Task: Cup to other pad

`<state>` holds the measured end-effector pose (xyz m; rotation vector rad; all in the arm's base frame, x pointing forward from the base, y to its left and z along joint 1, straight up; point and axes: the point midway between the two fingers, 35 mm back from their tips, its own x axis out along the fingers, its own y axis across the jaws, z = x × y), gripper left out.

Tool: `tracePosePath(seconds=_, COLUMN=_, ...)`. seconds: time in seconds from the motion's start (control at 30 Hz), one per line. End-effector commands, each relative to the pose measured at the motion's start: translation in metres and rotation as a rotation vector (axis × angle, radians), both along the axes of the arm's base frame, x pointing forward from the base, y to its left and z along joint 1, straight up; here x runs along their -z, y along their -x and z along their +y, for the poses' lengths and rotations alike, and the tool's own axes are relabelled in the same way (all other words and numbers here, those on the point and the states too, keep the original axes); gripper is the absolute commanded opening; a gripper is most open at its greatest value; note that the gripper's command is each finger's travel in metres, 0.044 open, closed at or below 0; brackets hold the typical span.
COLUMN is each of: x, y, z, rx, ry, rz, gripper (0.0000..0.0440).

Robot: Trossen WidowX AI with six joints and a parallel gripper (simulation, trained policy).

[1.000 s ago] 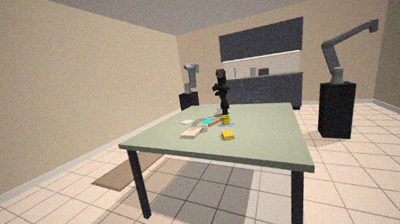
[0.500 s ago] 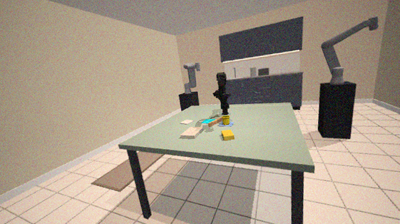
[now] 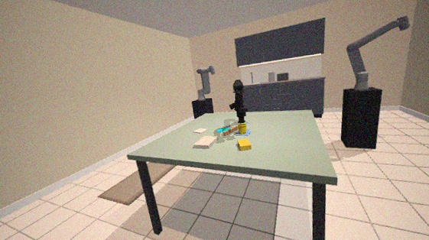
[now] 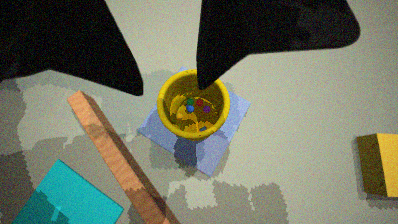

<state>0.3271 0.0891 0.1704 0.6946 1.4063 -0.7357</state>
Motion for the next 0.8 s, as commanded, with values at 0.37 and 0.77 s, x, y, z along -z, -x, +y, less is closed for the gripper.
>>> tracePosePath(seconds=0.37, x=0.047, y=0.007, z=-0.003, rx=0.035, ry=0.064, rz=0.095, gripper=0.0193)
tracePosePath(seconds=0.77, x=0.087, y=0.012, z=-0.006, rx=0.004, ry=0.087, rz=0.140, gripper=0.0195)
